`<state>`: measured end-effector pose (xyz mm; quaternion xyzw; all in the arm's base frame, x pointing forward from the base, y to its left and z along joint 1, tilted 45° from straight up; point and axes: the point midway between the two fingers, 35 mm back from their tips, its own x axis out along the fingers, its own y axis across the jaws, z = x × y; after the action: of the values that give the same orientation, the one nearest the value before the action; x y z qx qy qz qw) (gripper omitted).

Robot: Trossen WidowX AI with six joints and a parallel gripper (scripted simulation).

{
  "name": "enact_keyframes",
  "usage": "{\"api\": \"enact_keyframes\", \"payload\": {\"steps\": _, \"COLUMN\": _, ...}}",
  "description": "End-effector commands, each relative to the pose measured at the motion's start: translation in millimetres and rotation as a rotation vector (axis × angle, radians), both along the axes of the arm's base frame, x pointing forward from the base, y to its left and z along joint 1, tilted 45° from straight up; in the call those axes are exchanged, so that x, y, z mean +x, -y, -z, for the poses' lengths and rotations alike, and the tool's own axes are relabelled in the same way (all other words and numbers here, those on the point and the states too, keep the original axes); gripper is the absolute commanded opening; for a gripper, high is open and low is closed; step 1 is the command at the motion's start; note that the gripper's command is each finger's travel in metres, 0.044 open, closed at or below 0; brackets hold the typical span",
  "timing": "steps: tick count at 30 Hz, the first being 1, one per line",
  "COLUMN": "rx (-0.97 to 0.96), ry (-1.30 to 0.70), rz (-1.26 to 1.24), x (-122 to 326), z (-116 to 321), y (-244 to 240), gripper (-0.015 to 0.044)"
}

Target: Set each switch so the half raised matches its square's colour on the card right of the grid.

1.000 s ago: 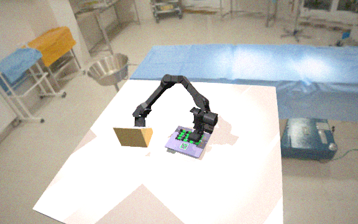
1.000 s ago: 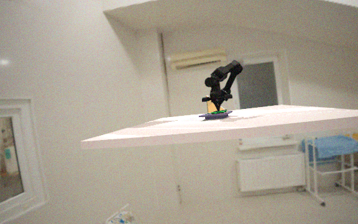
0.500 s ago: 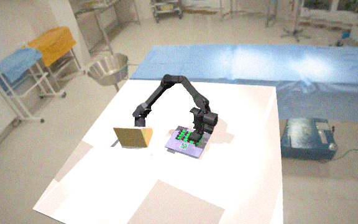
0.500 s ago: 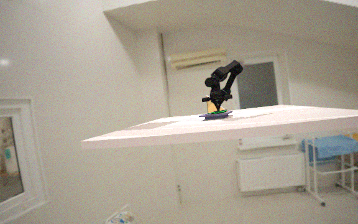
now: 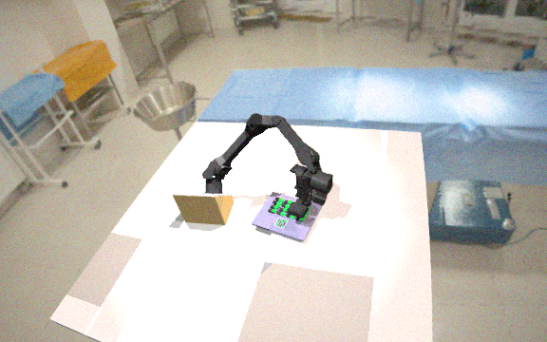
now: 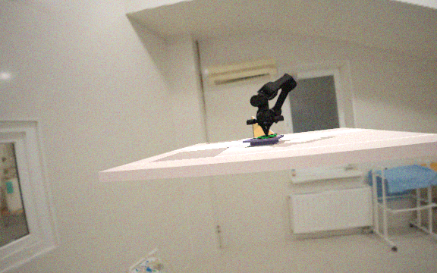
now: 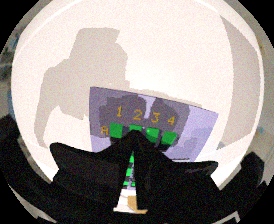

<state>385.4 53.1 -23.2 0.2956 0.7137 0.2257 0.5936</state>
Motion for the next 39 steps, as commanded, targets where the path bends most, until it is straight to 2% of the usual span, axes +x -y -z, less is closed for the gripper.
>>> {"api": "enact_keyframes", "payload": {"steps": 1, "rx": -0.001, "ry": 0.004, "rz": 0.005, "x": 2, "z": -10, "y": 10, "gripper": 0.0000}}
{"api": "enact_keyframes", "payload": {"steps": 5, "rx": -0.004, "ry": 0.015, "rz": 0.023, "x": 5, "z": -46, "y": 45, "gripper": 0.0000}}
{"api": "enact_keyframes", "payload": {"steps": 11, "rx": -0.005, "ry": 0.015, "rz": 0.023, "x": 0, "z": -46, "y": 46, "gripper": 0.0000}}
{"api": "enact_keyframes", "payload": {"steps": 20, "rx": -0.005, "ry": 0.010, "rz": 0.023, "x": -75, "z": -46, "y": 56, "gripper": 0.0000}}
{"api": "enact_keyframes", "payload": {"steps": 25, "rx": -0.005, "ry": 0.009, "rz": 0.021, "x": -77, "z": -43, "y": 54, "gripper": 0.0000}}
{"api": "enact_keyframes", "payload": {"steps": 29, "rx": 0.000, "ry": -0.008, "rz": 0.005, "x": -79, "z": -20, "y": 32, "gripper": 0.0000}}
{"api": "enact_keyframes", "payload": {"steps": 39, "rx": 0.001, "ry": -0.008, "rz": 0.005, "x": -81, "z": -13, "y": 25, "gripper": 0.0000}}
